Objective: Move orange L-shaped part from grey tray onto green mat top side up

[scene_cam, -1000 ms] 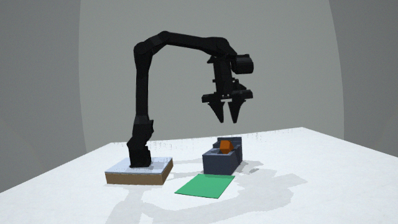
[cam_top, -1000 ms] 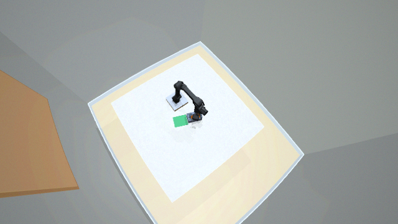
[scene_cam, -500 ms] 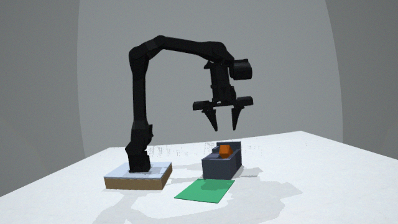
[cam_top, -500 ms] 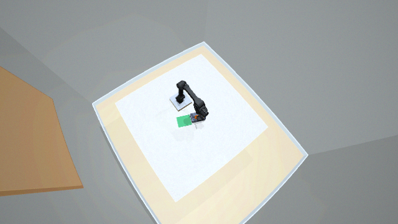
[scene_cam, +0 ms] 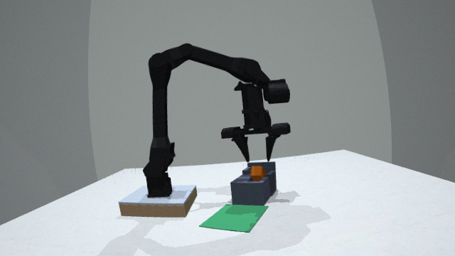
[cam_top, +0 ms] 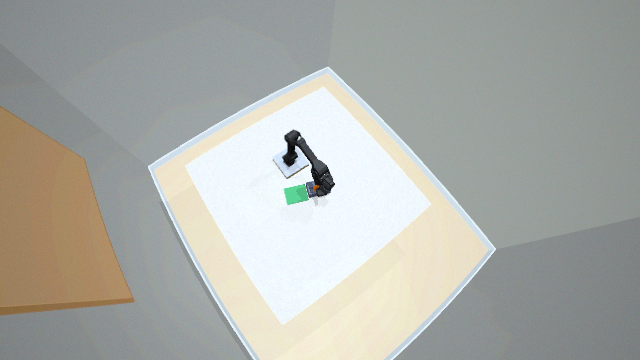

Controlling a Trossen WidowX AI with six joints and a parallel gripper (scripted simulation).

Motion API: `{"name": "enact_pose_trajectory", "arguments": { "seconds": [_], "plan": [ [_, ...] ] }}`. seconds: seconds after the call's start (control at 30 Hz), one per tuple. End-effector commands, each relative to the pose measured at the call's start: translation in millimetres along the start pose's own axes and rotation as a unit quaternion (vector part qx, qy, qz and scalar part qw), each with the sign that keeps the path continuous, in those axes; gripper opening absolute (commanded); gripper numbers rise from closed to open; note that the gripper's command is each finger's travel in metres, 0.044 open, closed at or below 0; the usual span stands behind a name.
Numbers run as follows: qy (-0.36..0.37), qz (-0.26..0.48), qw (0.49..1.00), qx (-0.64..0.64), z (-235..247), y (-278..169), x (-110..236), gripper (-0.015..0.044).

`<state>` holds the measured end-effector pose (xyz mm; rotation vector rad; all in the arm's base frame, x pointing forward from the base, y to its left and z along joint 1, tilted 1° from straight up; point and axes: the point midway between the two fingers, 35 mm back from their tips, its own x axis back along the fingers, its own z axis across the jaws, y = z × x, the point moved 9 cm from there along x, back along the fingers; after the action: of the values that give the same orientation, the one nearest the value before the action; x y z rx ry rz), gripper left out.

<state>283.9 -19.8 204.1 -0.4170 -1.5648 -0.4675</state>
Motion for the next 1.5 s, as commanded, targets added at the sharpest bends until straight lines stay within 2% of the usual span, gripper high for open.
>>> {"name": "enact_pose_trajectory", "arguments": {
  "seconds": [0.0,0.73,0.93,1.23,1.33,1.47],
  "plan": [
    [0.002,0.002,1.000,0.002,0.3,-0.2,-7.7,0.0280],
    [0.002,0.002,1.000,0.002,1.3,-0.8,-41.4,0.0280],
    [0.001,0.001,1.000,0.001,0.7,-0.5,-37.4,0.0122],
    [0.001,0.001,1.000,0.001,0.7,-0.5,-37.4,0.0062],
    [0.001,0.001,1.000,0.001,0.7,-0.5,-37.4,0.0000],
    [0.001,0.001,1.000,0.001,0.7,-0.5,-37.4,0.0000]
  ]
}}
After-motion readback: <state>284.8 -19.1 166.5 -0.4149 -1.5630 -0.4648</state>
